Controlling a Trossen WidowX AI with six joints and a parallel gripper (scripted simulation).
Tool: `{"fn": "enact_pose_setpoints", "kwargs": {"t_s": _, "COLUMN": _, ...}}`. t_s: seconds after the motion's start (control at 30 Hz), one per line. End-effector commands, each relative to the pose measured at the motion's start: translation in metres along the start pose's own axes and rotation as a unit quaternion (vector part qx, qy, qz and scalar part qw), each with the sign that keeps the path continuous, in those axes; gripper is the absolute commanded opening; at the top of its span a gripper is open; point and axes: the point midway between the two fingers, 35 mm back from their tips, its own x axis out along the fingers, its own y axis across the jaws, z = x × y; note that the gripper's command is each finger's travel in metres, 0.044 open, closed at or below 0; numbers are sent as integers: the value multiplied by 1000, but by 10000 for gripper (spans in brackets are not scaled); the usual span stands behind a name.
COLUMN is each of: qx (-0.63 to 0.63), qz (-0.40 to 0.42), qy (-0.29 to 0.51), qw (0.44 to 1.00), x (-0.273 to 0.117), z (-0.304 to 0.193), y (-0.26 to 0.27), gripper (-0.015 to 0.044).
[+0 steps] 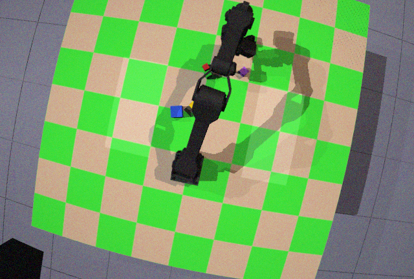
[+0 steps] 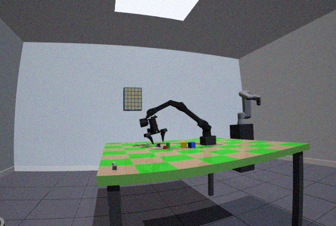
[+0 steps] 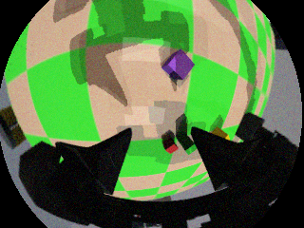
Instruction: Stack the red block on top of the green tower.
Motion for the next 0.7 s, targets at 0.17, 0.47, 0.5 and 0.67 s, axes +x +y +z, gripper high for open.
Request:
{"fn": "enact_pose_setpoints", "kwargs": {"t_s": 0.17, "qx": -121, "qz": 10, "qy": -8, "qw": 993, "x": -4, "z": -9, "y": -3, "gripper": 440}}
{"fn": "enact_pose_setpoints", "kwargs": {"t_s": 0.47, "qx": -356, "qz": 24, "qy": -29, "qw": 934, "x": -10, "z": -25, "y": -9, "gripper": 440}}
{"fn": "enact_pose_setpoints", "kwargs": {"t_s": 0.5, "qx": -381, "qz": 25, "qy": -32, "qw": 924, "x": -10, "z": -27, "y": -10, "gripper": 440}}
{"fn": "enact_pose_setpoints", "kwargs": {"t_s": 0.67, "qx": -502, "qz": 28, "qy": -46, "qw": 863, "x": -13, "z": -36, "y": -15, "gripper": 440}}
